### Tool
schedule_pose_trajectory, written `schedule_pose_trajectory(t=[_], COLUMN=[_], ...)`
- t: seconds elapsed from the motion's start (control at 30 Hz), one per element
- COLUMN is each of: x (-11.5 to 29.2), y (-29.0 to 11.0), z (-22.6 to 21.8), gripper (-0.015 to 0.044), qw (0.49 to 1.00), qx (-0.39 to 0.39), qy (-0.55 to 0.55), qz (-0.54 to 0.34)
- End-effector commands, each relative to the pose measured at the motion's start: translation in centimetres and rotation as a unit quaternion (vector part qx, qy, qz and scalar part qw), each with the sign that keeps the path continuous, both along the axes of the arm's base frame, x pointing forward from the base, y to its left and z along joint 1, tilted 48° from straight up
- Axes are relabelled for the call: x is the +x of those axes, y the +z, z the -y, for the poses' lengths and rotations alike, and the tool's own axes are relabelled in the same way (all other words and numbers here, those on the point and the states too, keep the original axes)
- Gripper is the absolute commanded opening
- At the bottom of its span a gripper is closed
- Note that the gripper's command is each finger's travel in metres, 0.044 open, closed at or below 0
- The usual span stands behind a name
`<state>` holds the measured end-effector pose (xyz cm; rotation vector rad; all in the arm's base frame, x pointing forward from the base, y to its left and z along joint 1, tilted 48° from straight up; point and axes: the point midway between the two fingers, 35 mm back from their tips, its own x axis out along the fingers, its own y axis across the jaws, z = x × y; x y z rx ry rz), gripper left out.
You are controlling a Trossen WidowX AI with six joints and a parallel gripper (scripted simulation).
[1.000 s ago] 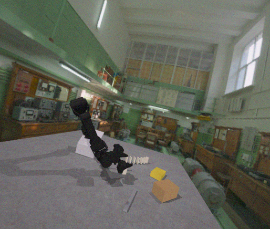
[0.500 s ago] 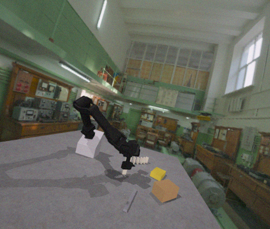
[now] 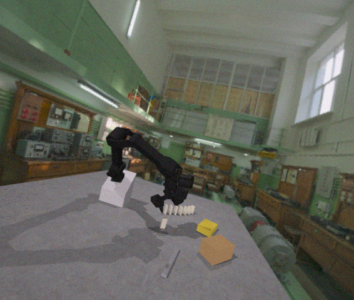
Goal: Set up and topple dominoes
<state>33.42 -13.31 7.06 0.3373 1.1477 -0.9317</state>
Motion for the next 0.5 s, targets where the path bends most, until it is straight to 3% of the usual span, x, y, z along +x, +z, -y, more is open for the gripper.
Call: schedule_pose_trajectory(t=[0.0,0.47], x=[-0.45,-0.45], y=[3.13,2.69], z=[0.00,0.45], gripper=[0.0440,0.0440], qw=[0.970,0.970], qx=[-0.174,-0.173], qy=[-0.169,-0.169], qz=[0.012,0.012])
